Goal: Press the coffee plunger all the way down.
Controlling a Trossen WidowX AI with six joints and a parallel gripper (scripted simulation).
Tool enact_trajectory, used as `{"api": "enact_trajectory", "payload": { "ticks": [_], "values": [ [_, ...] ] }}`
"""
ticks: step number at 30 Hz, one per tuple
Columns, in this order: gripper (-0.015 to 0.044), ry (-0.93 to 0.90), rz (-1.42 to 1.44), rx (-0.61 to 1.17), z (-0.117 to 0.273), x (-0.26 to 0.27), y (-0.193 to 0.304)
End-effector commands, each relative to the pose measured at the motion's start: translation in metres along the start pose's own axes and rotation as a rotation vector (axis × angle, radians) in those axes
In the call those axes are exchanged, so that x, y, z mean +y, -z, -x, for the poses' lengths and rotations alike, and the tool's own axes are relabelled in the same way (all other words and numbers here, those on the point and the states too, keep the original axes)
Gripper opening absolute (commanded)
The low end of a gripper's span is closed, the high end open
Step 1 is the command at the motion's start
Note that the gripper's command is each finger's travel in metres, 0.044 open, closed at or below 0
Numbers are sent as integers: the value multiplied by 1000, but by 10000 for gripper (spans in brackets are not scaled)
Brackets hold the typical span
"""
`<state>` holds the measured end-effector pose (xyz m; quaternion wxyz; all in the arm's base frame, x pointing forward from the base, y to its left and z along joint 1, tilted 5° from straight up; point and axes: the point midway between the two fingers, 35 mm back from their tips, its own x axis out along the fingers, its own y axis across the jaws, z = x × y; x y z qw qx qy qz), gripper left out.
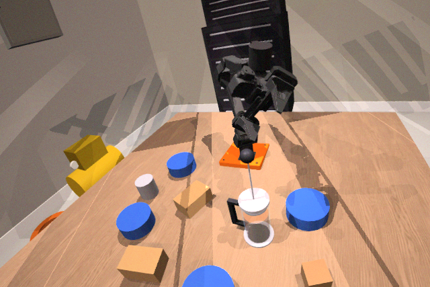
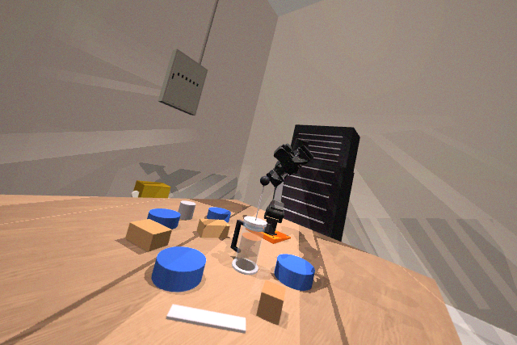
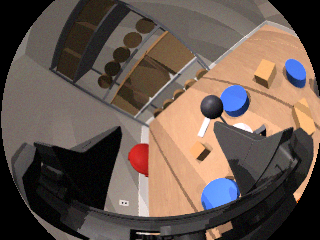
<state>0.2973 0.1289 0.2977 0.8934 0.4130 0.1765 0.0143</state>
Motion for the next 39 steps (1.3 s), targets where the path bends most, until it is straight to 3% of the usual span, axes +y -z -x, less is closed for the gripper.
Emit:
{"api": "enact_trajectory", "payload": {
  "ticks": [1, 6, 17, 39],
  "values": [
    [440, 56, 737, 278, 6, 0, -60],
    [440, 30, 908, 307, 8, 0, -64],
    [440, 27, 908, 308, -6, -44, -26],
    [440, 29, 907, 306, -24, -47, -23]
  ]
}}
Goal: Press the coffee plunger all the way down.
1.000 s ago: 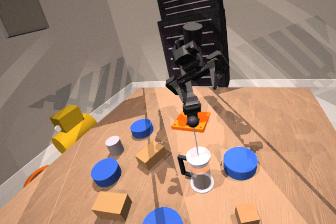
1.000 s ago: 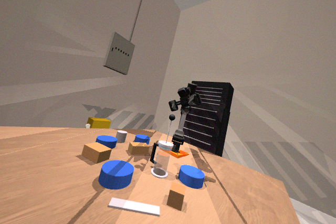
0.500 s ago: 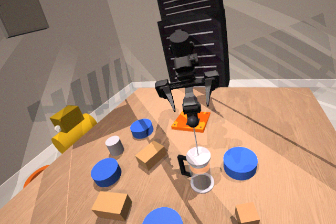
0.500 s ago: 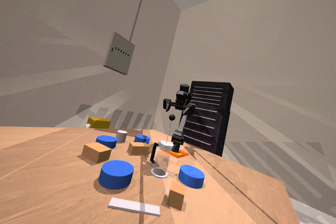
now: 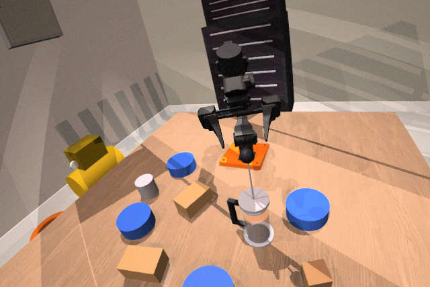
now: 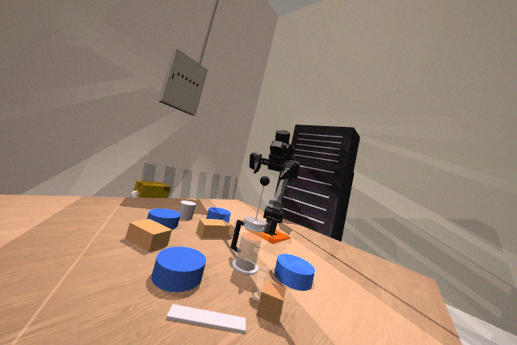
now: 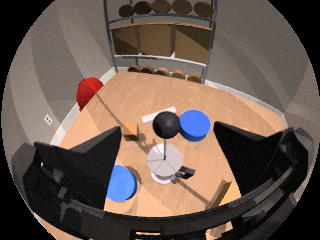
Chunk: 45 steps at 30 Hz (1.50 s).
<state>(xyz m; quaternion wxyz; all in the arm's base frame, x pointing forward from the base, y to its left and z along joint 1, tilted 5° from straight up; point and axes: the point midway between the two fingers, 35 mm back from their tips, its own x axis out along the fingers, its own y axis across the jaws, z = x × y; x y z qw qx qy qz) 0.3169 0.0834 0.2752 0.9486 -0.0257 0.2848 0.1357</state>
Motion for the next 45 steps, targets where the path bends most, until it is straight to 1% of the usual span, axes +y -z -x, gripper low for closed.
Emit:
{"api": "enact_trajectory", "payload": {
  "ticks": [1, 15, 27, 45],
  "values": [
    [440, -4, 5, 6, -9, 1, 2],
    [440, -3, 5, 5, -29, 1, 3],
    [129, -3, 5, 5, -29, 1, 3],
    [129, -3, 5, 5, -35, 0, 10]
  ]
}}
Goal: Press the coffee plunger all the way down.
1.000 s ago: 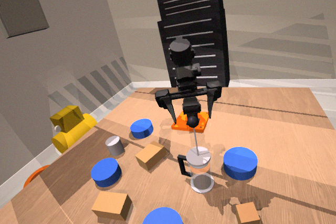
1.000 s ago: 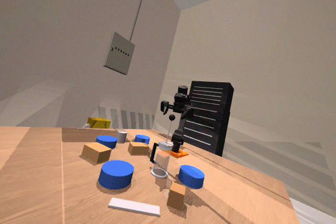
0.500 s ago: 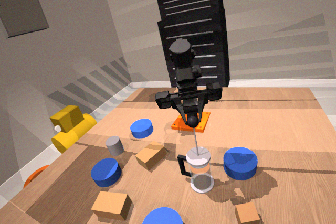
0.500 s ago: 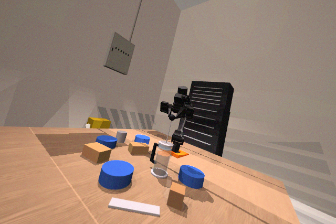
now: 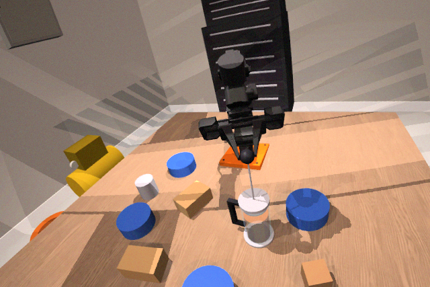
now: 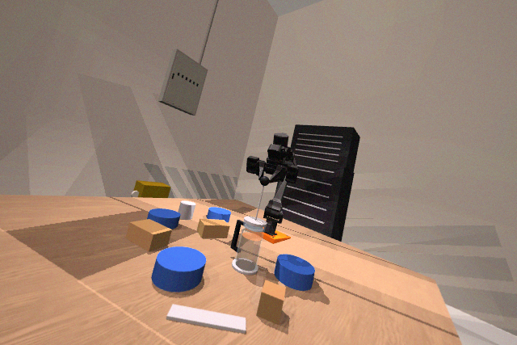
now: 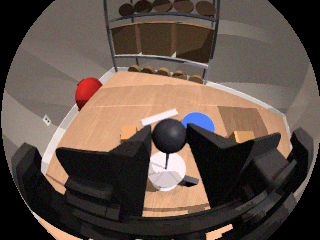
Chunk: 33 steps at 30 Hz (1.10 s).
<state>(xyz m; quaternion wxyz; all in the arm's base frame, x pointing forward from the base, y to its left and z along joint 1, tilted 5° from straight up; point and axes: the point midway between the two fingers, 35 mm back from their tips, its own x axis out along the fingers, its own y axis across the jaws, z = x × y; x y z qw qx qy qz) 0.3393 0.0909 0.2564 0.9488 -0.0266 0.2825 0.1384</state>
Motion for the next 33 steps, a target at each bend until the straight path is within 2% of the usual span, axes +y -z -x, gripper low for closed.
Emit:
{"api": "enact_trajectory", "payload": {
  "ticks": [1, 33],
  "values": [
    [129, 1, 1, 9, -6, 0, 8],
    [129, 1, 1, 9, -38, 0, 51]
  ]
}}
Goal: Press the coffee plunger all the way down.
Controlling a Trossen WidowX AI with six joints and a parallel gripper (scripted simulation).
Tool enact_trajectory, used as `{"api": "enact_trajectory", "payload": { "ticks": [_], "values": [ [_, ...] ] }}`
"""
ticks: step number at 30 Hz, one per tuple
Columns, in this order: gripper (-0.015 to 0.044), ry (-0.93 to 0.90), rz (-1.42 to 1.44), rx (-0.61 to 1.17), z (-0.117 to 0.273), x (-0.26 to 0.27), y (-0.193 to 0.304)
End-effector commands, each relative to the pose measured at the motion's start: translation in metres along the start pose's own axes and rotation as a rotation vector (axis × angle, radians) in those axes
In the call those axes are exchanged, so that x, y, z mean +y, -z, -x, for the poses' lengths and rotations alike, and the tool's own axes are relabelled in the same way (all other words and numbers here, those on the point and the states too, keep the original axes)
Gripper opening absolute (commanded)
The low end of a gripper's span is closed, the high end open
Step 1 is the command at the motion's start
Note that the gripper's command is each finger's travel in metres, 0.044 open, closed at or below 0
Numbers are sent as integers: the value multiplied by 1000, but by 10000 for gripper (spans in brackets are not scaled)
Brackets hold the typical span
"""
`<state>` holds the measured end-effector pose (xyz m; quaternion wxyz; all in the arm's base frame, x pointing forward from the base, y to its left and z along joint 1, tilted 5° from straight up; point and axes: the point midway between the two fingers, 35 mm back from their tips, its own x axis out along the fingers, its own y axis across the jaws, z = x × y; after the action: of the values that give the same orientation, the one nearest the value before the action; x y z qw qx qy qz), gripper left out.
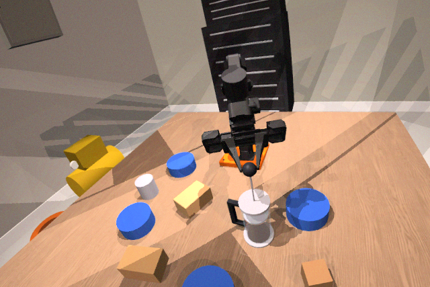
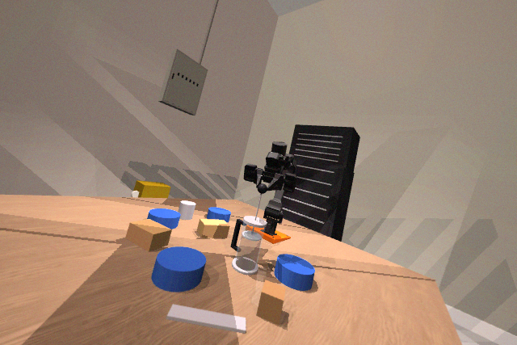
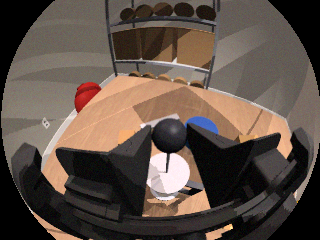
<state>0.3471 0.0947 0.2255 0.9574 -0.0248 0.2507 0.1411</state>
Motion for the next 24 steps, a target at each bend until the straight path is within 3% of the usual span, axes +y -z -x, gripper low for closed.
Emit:
{"api": "enact_trajectory", "payload": {
  "ticks": [1, 24],
  "values": [
    [129, 3, -6, 74, -13, -1, 31],
    [129, 3, -6, 74, -33, 0, 63]
  ]
}}
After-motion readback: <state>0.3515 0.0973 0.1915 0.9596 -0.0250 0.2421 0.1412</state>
